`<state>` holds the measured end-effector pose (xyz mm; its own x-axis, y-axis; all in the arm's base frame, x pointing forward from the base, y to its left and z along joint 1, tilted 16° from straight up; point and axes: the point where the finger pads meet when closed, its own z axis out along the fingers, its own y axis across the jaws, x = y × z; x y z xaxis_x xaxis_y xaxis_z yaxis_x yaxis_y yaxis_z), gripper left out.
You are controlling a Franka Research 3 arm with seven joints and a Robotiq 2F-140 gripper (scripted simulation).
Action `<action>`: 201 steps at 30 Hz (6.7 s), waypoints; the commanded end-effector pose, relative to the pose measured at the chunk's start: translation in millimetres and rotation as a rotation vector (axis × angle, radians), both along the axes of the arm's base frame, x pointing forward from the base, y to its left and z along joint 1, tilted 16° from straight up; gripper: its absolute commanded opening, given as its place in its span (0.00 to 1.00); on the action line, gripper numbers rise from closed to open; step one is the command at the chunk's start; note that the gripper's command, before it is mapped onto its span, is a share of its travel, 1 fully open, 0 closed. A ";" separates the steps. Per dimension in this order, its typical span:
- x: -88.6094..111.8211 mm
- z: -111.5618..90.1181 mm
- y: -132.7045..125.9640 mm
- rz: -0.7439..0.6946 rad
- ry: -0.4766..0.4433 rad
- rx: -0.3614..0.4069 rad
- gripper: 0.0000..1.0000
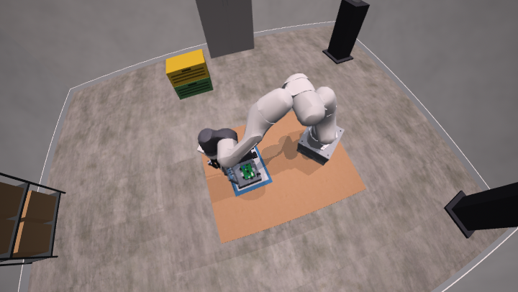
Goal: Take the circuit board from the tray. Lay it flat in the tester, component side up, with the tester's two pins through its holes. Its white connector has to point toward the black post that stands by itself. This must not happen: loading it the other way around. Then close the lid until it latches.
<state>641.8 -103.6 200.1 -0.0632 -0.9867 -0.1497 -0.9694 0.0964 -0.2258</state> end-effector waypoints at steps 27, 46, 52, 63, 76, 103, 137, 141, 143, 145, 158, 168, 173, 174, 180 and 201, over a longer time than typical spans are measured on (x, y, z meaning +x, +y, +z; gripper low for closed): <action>-12.9 -1.9 1.4 0.002 0.004 0.000 0.00; -26.7 -2.9 2.5 0.002 0.004 0.000 0.00; -32.8 -3.8 3.1 0.002 0.004 0.000 0.00; -43.1 -5.5 4.1 0.002 0.004 0.000 0.00; -60.2 -9.9 6.0 0.002 0.004 0.000 0.00; -95.1 -25.0 10.8 0.002 0.004 0.000 0.00; -143.7 -64.6 20.4 0.002 0.004 0.000 0.00; -150.0 -72.4 22.0 0.002 0.004 0.000 0.00; -153.2 -76.6 22.9 0.002 0.004 0.000 0.00; -154.8 -78.6 23.3 0.002 0.004 0.000 0.00; -172.6 -111.0 29.6 0.002 0.003 0.000 0.00; -181.1 -134.8 33.8 0.002 0.004 0.000 0.00; -183.7 -146.4 35.8 0.002 0.004 0.000 0.00; -184.3 -148.7 36.1 0.002 0.004 0.000 0.00; -185.3 -156.4 37.5 0.002 0.003 0.000 0.00; -187.0 -185.4 42.0 0.002 0.003 0.000 0.00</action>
